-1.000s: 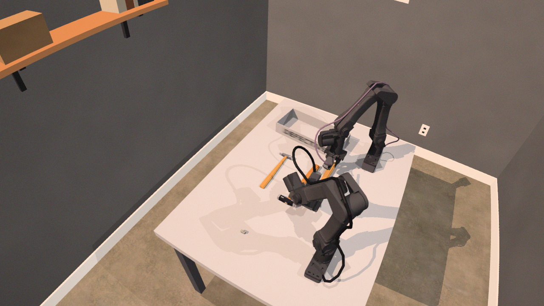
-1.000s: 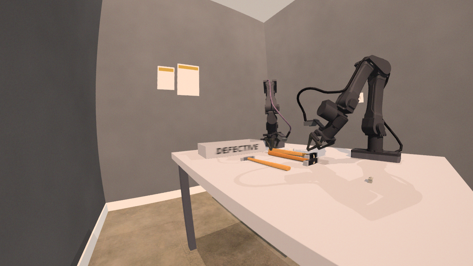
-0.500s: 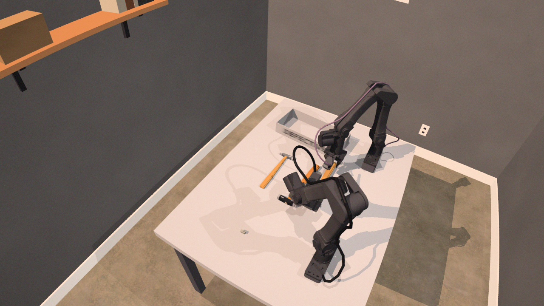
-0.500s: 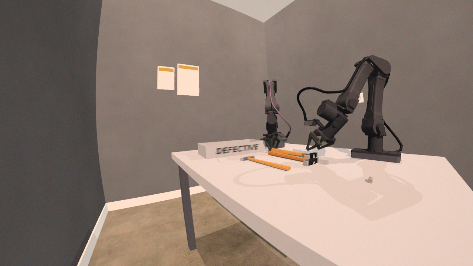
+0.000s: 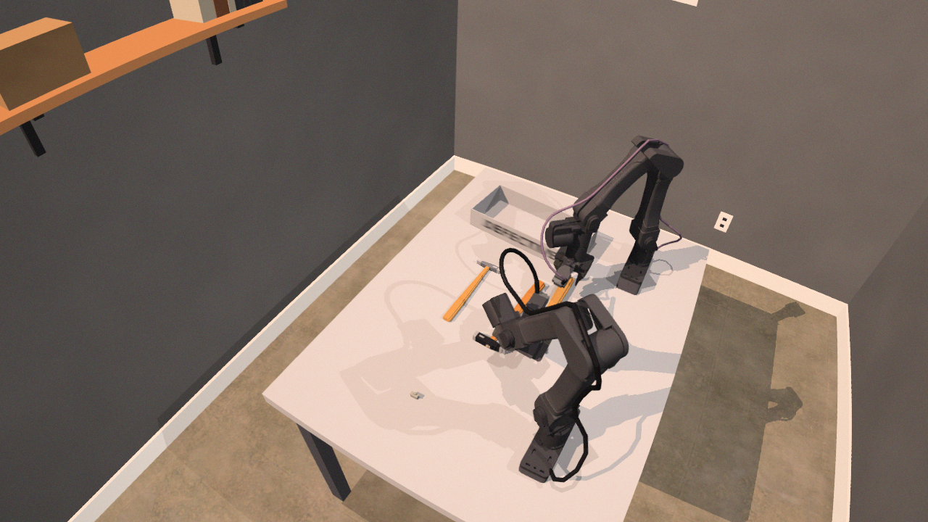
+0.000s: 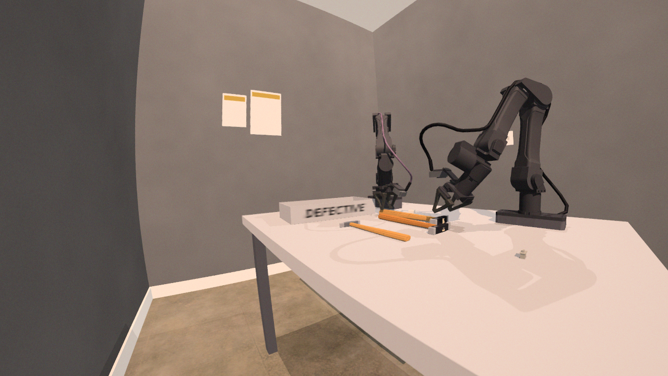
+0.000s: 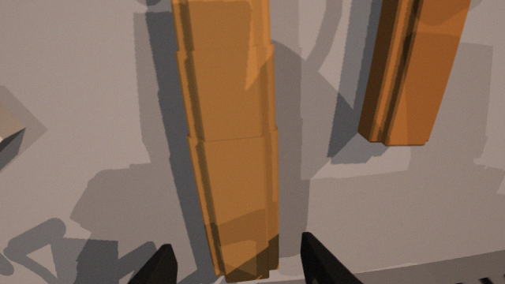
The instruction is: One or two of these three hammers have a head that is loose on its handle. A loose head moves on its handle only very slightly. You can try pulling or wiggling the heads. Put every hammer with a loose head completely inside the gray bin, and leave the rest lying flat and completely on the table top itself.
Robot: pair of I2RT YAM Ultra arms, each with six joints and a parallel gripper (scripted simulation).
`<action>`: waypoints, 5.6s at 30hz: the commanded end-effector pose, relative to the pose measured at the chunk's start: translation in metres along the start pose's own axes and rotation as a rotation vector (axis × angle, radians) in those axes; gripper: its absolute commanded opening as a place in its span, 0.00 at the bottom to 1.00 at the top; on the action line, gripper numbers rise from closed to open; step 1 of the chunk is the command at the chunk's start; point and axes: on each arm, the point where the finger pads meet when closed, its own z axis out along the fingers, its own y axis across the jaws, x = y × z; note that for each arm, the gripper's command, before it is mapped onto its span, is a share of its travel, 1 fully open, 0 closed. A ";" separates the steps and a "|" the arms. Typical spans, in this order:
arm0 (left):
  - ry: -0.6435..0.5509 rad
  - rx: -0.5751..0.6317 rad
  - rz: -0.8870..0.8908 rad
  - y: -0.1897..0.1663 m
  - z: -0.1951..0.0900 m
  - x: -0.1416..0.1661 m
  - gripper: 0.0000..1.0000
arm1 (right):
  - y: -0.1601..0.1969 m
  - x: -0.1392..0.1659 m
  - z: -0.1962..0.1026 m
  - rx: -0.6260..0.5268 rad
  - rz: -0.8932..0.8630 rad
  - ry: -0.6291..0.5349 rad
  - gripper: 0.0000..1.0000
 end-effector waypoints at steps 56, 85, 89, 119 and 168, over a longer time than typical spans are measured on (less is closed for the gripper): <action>-0.398 -0.293 -0.185 -0.061 -0.137 -0.200 1.00 | -0.010 -0.007 -0.052 -0.015 0.013 -0.011 0.77; -0.341 -0.678 -0.447 -0.080 -0.289 -0.069 1.00 | -0.087 -0.244 -0.013 -0.009 0.093 -0.247 0.41; -0.351 -0.707 -0.460 -0.079 -0.293 -0.068 1.00 | -0.087 -0.252 -0.003 -0.006 0.096 -0.218 0.41; -0.351 -0.707 -0.459 -0.079 -0.293 -0.068 1.00 | -0.090 -0.270 0.026 0.004 0.087 -0.248 0.41; -0.351 -0.706 -0.459 -0.079 -0.293 -0.068 1.00 | -0.090 -0.262 -0.030 -0.001 0.083 -0.244 0.12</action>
